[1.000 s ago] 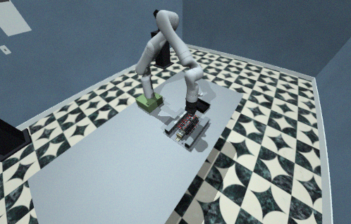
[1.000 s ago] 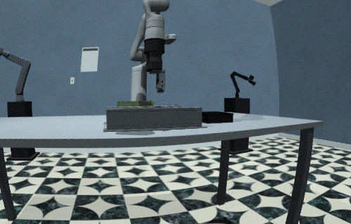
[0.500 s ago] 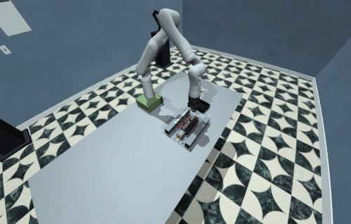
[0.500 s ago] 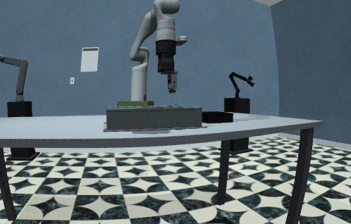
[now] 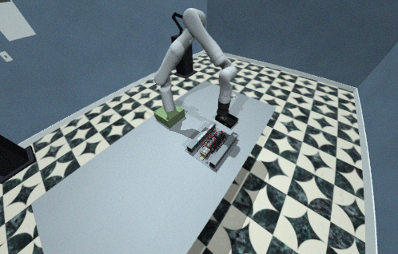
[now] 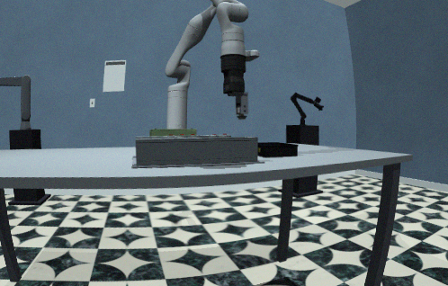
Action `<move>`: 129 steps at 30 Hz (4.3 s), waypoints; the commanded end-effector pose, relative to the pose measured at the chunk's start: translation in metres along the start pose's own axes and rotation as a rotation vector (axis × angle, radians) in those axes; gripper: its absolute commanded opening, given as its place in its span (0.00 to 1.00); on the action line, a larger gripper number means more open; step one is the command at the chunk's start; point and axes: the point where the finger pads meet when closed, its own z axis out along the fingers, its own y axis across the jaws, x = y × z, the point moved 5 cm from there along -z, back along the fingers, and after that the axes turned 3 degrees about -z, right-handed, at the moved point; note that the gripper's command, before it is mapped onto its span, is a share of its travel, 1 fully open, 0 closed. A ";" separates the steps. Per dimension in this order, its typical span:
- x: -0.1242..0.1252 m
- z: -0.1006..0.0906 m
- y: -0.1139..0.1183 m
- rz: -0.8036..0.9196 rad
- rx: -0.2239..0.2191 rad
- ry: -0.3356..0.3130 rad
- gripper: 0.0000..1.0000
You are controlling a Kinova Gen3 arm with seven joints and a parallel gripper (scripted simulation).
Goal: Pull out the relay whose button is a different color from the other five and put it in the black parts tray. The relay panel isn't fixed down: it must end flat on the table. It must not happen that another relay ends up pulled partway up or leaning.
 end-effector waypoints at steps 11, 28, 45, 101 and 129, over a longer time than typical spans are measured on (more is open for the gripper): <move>0.062 -0.001 -0.009 0.001 -0.002 -0.001 0.00; 0.111 -0.001 -0.016 0.001 -0.002 -0.001 0.00; 0.117 -0.001 -0.017 0.001 -0.002 -0.001 0.00; 0.117 0.016 -0.017 0.000 -0.002 -0.001 0.00; 0.117 0.070 -0.017 0.000 -0.002 -0.001 0.00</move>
